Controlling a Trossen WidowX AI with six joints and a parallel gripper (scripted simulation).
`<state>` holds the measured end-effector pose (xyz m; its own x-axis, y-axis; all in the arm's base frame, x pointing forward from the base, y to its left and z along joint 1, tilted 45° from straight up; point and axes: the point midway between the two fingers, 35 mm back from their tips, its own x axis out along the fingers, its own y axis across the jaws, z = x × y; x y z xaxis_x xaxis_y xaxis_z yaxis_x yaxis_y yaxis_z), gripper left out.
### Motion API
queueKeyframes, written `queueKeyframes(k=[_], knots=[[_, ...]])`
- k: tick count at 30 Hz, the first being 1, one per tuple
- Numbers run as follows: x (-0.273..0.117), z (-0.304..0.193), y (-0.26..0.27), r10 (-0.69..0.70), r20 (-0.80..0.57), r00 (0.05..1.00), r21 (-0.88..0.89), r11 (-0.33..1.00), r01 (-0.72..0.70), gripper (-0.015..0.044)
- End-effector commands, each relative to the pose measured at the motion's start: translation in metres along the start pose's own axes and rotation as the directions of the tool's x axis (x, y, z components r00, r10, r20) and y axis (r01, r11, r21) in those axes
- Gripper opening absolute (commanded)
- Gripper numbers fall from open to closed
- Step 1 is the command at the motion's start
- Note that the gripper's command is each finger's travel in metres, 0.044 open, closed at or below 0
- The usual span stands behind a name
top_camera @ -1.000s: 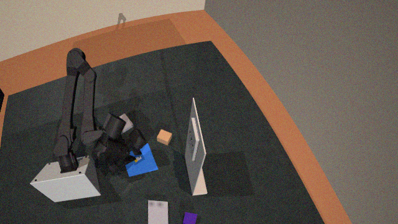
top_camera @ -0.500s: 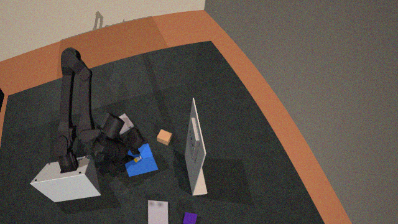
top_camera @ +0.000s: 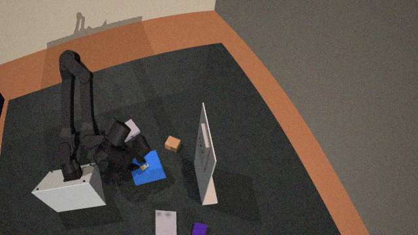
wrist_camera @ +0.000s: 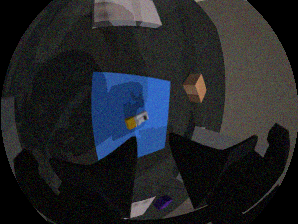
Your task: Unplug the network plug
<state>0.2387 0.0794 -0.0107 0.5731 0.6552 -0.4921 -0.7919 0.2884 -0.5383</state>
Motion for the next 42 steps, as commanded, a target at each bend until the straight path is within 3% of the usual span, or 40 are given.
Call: queueKeyframes(k=[1, 42], knots=[[-0.001, -0.001, -0.005, -0.002, 0.002, 1.0, -0.008, 1.0, 0.002, 0.0156], [-0.023, -0.008, -0.023, 0.011, -0.008, 1.0, -0.013, 1.0, -0.011, 0.0156]])
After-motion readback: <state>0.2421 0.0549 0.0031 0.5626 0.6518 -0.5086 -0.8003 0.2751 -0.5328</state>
